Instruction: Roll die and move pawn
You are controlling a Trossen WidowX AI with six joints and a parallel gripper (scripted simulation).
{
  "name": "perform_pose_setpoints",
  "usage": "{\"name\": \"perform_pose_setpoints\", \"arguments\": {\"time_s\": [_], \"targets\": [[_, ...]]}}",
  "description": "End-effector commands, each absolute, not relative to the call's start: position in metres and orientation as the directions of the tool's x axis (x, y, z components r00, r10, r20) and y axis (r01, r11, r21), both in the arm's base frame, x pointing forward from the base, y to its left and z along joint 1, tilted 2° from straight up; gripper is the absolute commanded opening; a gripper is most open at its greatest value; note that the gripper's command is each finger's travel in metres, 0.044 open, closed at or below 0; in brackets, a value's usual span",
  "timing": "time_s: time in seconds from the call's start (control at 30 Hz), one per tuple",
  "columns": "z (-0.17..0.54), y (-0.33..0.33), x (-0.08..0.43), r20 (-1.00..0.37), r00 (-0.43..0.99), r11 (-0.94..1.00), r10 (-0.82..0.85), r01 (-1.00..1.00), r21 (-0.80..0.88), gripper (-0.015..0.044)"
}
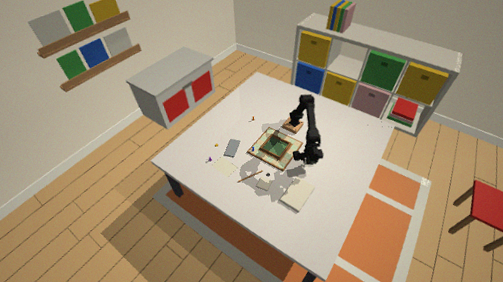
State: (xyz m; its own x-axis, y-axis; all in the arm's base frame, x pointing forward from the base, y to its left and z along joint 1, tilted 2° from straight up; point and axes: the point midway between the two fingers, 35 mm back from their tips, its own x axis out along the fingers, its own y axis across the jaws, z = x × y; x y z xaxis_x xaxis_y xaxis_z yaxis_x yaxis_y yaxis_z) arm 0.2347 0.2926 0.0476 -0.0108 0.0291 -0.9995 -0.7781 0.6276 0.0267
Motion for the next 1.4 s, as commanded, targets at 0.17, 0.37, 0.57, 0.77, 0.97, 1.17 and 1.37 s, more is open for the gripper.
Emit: {"name": "perform_pose_setpoints", "arguments": {"time_s": [0.17,0.37,0.57,0.77,0.97,1.17,1.37], "targets": [[0.105,0.293,0.240,-0.999,0.008,0.623,0.048,-0.782,0.024,0.0000],[0.141,0.287,0.238,-0.999,0.008,0.623,0.048,-0.782,0.024,0.0000],[0.149,0.285,0.237,-0.999,0.008,0.624,0.048,-0.781,0.024,0.0000],[0.146,0.264,0.249,-0.999,0.009,0.676,0.047,-0.736,0.025,0.0000],[0.139,0.228,0.265,-0.999,0.010,0.750,0.044,-0.660,0.026,0.0000],[0.132,0.192,0.276,-0.999,0.012,0.815,0.040,-0.579,0.026,0.0000],[0.125,0.155,0.281,-0.999,0.012,0.871,0.036,-0.491,0.025,0.0000]]}}
